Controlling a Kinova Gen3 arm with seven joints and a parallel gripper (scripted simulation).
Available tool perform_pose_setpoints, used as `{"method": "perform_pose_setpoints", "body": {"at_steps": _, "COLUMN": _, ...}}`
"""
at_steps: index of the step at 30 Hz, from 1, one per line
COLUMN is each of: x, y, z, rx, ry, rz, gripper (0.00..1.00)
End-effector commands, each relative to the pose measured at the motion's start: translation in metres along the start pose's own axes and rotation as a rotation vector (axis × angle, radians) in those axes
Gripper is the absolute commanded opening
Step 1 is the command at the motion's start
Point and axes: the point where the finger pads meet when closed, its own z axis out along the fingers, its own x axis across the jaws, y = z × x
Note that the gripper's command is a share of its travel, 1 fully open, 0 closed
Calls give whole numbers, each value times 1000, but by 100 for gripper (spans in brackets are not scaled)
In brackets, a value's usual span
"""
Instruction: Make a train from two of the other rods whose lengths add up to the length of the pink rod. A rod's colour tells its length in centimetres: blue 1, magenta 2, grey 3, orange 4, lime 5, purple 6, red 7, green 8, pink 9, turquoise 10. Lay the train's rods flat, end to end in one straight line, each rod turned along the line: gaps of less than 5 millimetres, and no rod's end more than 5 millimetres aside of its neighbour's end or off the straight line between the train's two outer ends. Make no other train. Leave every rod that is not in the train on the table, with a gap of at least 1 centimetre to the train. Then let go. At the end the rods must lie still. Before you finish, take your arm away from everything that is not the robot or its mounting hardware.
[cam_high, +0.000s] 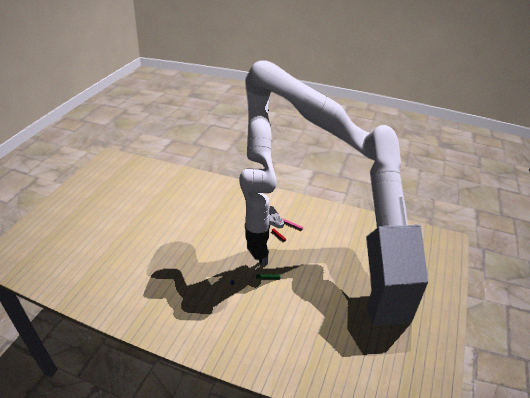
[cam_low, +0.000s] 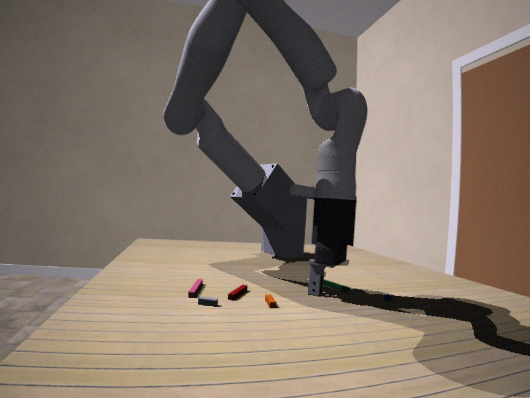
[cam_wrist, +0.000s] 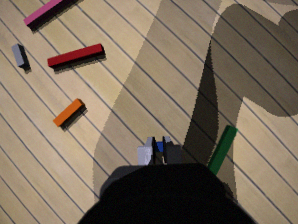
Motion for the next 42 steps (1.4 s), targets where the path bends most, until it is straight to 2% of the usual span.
{"method": "perform_pose_setpoints", "body": {"at_steps": 1, "x": 0, "y": 0, "z": 0, "rx": -1, "ry": 0, "rz": 0, "gripper": 24}}
{"method": "perform_pose_setpoints", "body": {"at_steps": 33, "x": 0, "y": 0, "z": 0, "rx": -1, "ry": 0, "rz": 0, "gripper": 24}}
{"method": "perform_pose_setpoints", "body": {"at_steps": 34, "x": 0, "y": 0, "z": 0, "rx": -1, "ry": 0, "rz": 0, "gripper": 30}}
{"method": "perform_pose_setpoints", "body": {"at_steps": 38, "x": 0, "y": 0, "z": 0, "rx": -1, "ry": 0, "rz": 0, "gripper": 30}}
{"method": "perform_pose_setpoints", "body": {"at_steps": 39, "x": 0, "y": 0, "z": 0, "rx": -1, "ry": 0, "rz": 0, "gripper": 36}}
{"method": "perform_pose_setpoints", "body": {"at_steps": 41, "x": 0, "y": 0, "z": 0, "rx": -1, "ry": 0, "rz": 0, "gripper": 36}}
{"method": "perform_pose_setpoints", "body": {"at_steps": 42, "x": 0, "y": 0, "z": 0, "rx": -1, "ry": 0, "rz": 0, "gripper": 42}}
